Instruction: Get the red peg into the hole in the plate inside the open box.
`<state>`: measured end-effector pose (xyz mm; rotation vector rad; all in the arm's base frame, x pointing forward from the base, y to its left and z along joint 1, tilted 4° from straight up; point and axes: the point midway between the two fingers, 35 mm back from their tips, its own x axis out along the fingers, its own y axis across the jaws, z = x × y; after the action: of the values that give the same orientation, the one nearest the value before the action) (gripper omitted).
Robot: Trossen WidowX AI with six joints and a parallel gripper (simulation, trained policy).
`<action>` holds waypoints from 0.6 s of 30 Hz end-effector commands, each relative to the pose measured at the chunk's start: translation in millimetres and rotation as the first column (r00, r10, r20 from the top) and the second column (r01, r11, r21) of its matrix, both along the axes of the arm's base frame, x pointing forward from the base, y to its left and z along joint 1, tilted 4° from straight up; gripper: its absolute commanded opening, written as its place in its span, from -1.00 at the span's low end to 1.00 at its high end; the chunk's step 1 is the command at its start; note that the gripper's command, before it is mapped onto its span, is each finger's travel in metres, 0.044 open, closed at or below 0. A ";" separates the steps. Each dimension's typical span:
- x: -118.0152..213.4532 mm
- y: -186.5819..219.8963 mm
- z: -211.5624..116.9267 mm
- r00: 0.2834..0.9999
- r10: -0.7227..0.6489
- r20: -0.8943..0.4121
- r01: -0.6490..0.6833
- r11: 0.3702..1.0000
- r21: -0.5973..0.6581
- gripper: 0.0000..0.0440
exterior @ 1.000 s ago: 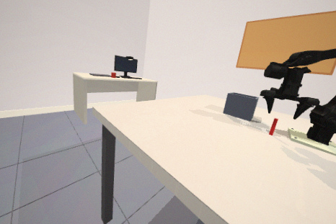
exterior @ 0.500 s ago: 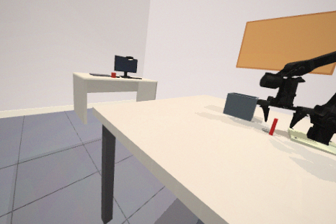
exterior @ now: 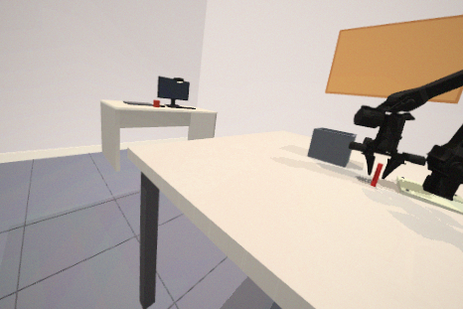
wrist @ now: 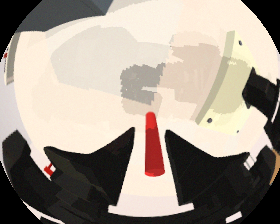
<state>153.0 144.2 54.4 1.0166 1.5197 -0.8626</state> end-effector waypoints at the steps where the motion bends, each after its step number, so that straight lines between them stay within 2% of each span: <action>1: 2.7 0.8 -2.4 1.000 0.010 0.007 -0.010 1.000 0.000 -0.54; 3: 4.6 2.4 -2.1 1.000 0.018 0.015 -0.018 1.000 0.005 -0.73; 5: 6.2 3.8 -1.4 0.999 0.026 0.022 -0.027 1.000 0.011 -0.83; 18: 29.6 18.2 51.0 0.990 0.010 0.142 -0.030 0.989 0.144 -1.00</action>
<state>177.7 161.3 93.7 1.1221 1.4988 -0.6936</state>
